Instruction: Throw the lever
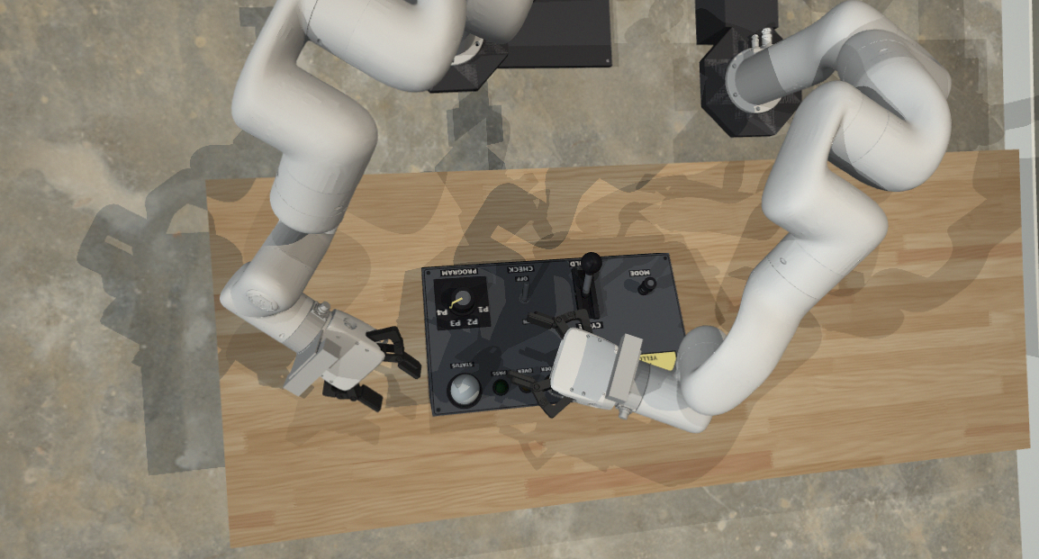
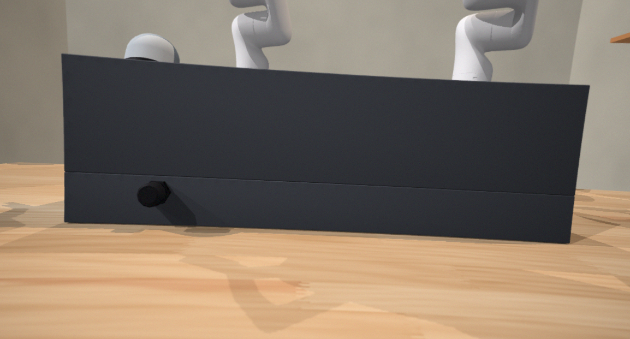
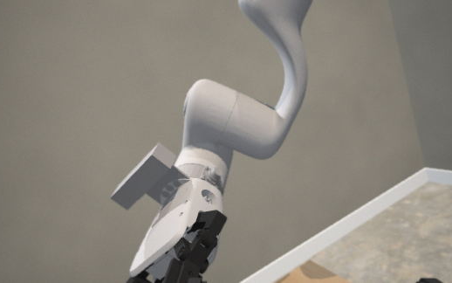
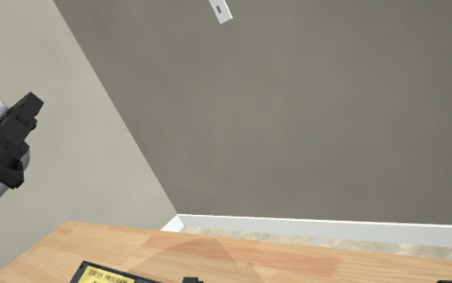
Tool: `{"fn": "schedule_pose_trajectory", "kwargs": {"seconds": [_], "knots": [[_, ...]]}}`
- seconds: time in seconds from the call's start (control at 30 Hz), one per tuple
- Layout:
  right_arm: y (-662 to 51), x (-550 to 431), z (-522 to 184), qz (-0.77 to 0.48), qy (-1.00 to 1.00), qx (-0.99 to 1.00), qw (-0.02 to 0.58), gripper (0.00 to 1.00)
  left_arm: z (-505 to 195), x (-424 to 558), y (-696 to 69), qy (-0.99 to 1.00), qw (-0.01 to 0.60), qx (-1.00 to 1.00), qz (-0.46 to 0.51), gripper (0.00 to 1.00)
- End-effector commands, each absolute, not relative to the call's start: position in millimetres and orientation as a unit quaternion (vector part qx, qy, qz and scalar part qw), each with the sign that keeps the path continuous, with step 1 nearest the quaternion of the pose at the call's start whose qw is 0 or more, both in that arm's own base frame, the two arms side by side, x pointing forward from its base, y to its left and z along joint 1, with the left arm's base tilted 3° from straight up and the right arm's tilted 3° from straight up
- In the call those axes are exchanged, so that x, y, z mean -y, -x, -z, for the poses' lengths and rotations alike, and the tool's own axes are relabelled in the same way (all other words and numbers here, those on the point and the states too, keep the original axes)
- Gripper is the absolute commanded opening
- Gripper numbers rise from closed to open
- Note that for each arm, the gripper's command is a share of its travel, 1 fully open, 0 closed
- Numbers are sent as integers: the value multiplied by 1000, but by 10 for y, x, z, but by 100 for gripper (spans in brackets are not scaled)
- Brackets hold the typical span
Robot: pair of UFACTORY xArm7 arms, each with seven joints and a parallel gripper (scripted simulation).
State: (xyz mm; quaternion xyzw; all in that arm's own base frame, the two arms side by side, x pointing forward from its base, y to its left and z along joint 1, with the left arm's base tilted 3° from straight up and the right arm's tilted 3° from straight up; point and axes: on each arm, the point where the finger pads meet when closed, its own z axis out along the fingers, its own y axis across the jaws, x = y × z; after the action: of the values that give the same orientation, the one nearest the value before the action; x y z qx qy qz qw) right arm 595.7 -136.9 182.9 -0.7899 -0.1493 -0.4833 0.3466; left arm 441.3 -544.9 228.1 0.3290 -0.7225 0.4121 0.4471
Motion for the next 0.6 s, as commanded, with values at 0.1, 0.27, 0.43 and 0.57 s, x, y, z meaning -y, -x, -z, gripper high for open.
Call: {"fn": "schedule_pose_trajectory", "kwargs": {"seconds": [0.1,0.27,0.43,0.57], "knots": [[-6108,1237,-1849,485,795,144,334,100,-2311,5386,-4473,-336,445,721,-411,100],[-6357,939,-1833,484,807,126,313,100,-2321,5180,-4633,-361,440,716,-404,100],[-6485,733,-1822,482,815,114,300,100,-2330,4964,-4788,-387,435,710,-397,100],[-6579,535,-1812,479,823,102,289,100,-2346,4545,-5052,-435,425,695,-383,100]]}}
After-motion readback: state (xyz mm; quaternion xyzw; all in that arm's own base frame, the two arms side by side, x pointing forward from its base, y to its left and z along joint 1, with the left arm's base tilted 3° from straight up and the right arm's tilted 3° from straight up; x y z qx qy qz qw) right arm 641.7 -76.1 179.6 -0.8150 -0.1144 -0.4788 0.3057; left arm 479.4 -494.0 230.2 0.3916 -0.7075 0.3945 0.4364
